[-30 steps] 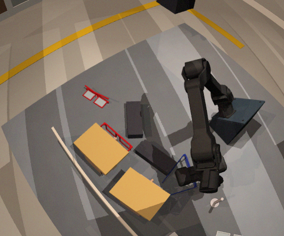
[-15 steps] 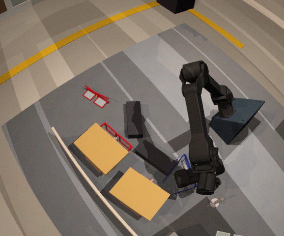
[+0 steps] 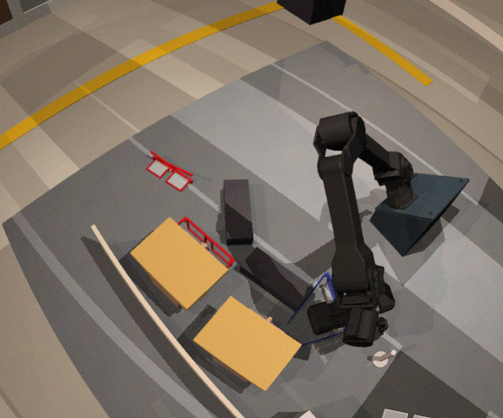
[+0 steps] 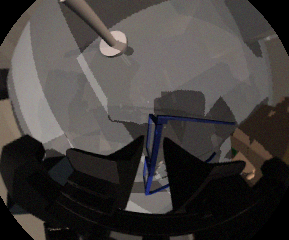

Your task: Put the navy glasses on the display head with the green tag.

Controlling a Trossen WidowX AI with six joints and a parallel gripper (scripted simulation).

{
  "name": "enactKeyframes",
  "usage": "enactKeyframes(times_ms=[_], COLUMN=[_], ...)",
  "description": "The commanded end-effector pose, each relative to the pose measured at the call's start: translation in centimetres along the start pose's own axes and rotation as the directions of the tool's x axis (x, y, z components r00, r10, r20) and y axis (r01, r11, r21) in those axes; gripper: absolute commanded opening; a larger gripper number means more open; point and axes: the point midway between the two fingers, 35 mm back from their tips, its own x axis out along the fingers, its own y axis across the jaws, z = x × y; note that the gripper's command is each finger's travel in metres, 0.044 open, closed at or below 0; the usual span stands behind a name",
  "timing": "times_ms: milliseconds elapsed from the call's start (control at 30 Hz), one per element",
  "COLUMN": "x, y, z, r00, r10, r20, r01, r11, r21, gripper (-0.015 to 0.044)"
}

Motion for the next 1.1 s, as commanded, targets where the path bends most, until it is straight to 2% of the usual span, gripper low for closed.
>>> enactKeyframes(times_ms=[0,500,567,900,1067], x=[0.69,0.79,0.87,0.87,0.52], y=[0.17,-0.42,-0.07,-0.07,-0.11], z=[-0.22,-0.24,-0.28,-0.28,-0.22], r00=[1.000,1.000,1.000,1.000,1.000], r10=[-0.004,-0.004,0.003,0.003,0.003], r20=[-0.007,-0.007,-0.007,-0.007,-0.006], r01=[0.004,0.004,-0.003,-0.003,-0.003], r11=[1.000,1.000,1.000,1.000,1.000], r21=[-0.008,-0.008,-0.005,-0.005,-0.005], gripper=[0.0120,0.0120,0.0067,0.0001,0.0000])
